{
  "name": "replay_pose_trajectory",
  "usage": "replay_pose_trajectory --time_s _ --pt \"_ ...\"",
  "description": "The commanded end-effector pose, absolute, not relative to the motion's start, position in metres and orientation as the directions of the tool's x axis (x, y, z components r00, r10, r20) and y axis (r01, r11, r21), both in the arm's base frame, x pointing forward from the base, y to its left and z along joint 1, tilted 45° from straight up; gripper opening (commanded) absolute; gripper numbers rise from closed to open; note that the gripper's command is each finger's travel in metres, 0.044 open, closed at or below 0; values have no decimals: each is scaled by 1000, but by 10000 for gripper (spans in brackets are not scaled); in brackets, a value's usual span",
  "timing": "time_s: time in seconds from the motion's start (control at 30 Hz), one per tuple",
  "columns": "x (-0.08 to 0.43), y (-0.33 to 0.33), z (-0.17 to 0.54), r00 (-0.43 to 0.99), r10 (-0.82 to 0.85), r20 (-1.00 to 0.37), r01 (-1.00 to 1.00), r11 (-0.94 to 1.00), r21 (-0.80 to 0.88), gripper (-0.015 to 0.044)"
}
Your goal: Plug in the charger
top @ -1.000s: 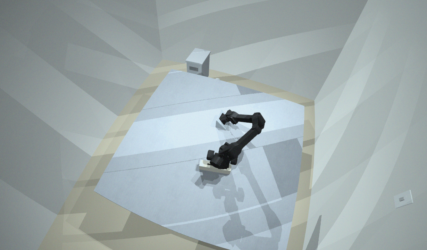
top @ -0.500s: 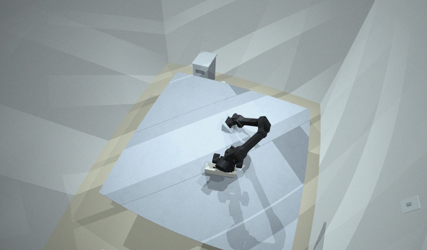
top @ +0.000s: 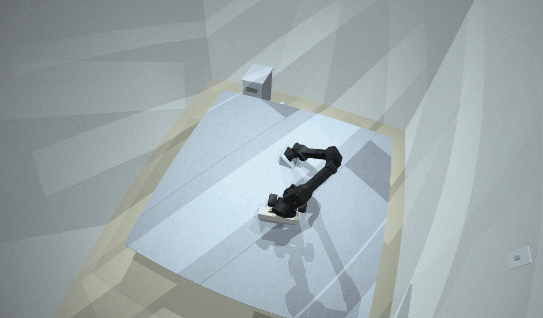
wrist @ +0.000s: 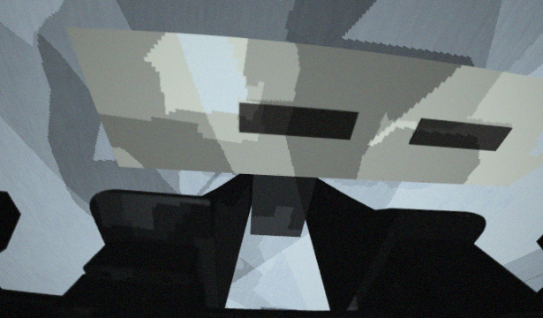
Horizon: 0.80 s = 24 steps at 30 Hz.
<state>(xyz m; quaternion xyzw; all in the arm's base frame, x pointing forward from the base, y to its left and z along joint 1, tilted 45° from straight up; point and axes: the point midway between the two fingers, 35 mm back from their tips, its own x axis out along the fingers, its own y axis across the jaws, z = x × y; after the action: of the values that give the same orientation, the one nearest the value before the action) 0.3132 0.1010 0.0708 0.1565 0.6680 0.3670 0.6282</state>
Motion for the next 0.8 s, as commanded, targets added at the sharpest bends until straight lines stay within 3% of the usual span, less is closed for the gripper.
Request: replay_pose_trajectory --time_s 0.0,0.77 --pt "319 103 73 -138 680 -720 -272 674 687 0" --pt "319 102 74 -138 680 -720 -272 674 687 0"
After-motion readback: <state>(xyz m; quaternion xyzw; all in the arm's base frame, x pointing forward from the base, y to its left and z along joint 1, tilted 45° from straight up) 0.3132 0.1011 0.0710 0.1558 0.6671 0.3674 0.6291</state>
